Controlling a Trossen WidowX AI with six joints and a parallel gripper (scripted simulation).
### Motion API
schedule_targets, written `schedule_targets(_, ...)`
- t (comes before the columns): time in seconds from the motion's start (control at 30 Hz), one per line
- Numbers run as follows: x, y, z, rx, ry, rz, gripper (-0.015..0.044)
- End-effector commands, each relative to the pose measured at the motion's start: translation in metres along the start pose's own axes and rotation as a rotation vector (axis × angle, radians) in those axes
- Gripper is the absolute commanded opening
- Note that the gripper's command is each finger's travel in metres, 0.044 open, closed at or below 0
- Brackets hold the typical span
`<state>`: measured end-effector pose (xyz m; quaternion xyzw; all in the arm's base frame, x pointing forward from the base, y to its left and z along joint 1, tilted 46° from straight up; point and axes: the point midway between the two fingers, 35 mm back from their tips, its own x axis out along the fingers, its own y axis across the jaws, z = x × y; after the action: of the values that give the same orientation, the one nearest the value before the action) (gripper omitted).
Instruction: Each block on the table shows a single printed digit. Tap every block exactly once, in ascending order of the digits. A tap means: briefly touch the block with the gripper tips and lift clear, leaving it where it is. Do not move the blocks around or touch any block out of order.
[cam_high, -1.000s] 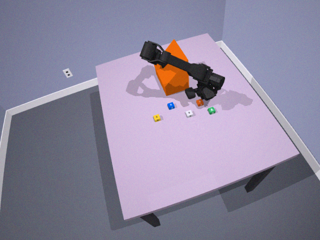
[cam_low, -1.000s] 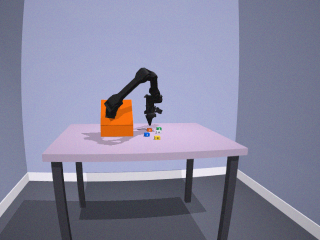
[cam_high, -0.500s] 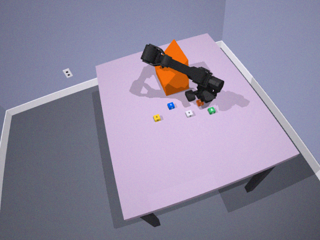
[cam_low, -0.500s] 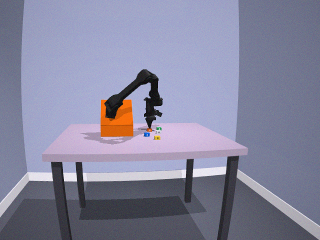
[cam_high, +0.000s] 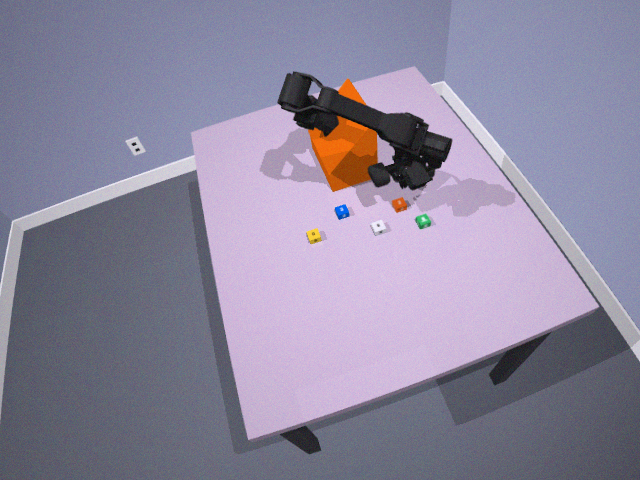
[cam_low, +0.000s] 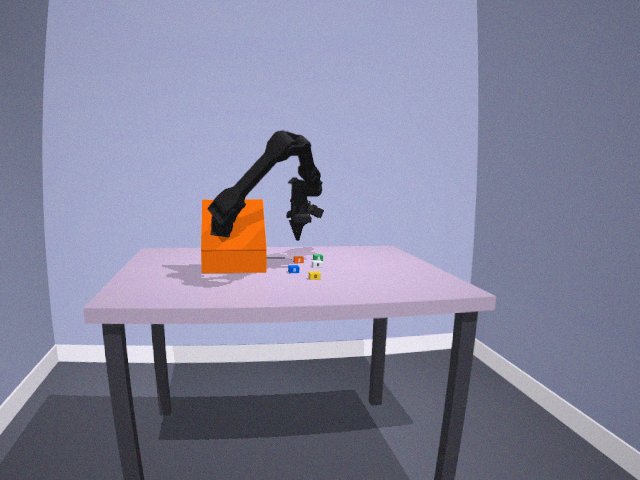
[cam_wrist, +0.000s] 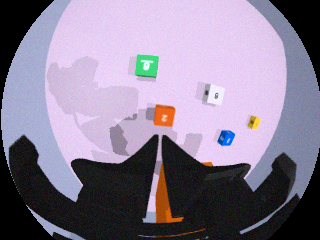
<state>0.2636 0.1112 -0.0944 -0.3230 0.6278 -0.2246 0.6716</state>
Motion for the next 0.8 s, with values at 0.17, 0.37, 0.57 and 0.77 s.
schedule_targets(0.17,-0.047,0.002,0.002,0.011,-0.022,0.015,0.002)
schedule_targets(0.37,-0.052,-0.063,0.002,0.007,-0.023,0.023,0.002)
schedule_targets(0.57,-0.049,-0.142,-0.019,0.006,-0.022,0.017,0.002)
schedule_targets(0.77,-0.043,-0.182,-0.04,0.007,-0.019,0.006,0.002)
